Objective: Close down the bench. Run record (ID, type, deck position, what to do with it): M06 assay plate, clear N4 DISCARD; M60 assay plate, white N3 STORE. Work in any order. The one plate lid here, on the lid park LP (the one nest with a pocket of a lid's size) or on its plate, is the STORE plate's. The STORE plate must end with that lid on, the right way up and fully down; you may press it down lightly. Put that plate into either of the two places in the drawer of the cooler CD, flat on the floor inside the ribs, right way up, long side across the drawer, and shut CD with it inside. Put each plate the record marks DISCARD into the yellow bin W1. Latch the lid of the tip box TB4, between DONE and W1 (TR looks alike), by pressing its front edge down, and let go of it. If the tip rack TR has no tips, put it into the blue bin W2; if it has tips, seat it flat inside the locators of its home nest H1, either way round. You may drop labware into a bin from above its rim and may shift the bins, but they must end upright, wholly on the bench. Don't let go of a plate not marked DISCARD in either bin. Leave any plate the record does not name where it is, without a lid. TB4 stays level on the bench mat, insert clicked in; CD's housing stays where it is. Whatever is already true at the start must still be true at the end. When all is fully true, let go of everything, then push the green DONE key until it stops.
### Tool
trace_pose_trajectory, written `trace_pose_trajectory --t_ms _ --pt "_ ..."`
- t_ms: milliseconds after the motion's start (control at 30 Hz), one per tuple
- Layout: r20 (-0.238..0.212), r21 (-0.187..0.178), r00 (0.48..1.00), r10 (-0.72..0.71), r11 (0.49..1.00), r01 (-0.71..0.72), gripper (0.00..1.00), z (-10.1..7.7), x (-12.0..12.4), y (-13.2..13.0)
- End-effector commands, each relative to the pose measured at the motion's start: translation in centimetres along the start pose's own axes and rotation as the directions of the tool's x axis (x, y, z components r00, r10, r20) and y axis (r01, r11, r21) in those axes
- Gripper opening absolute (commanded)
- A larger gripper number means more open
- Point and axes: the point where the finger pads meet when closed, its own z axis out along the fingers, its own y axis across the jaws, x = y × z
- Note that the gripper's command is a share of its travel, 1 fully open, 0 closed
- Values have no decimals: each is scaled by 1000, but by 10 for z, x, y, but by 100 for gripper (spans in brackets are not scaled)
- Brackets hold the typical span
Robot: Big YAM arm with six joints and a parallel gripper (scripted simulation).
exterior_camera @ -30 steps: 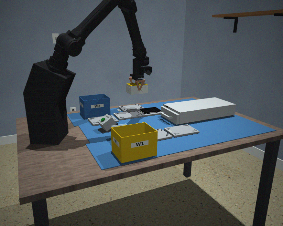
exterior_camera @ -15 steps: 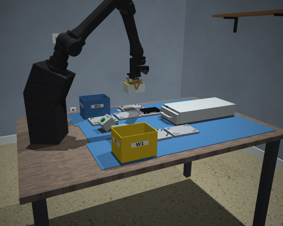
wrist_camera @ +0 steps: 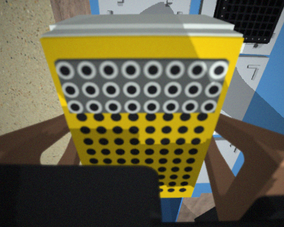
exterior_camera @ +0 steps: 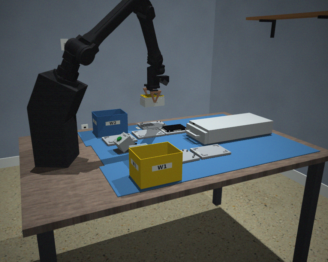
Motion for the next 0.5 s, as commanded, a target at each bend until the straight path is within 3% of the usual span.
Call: trace_pose_trajectory --t_ms 0,233,467 --pt "22 -7 999 43 999 -43 0 -5 -22 2" --pt "24 -10 999 37 999 -36 0 -7 -20 6" --pt "40 -18 998 52 999 -51 0 2 -28 2"
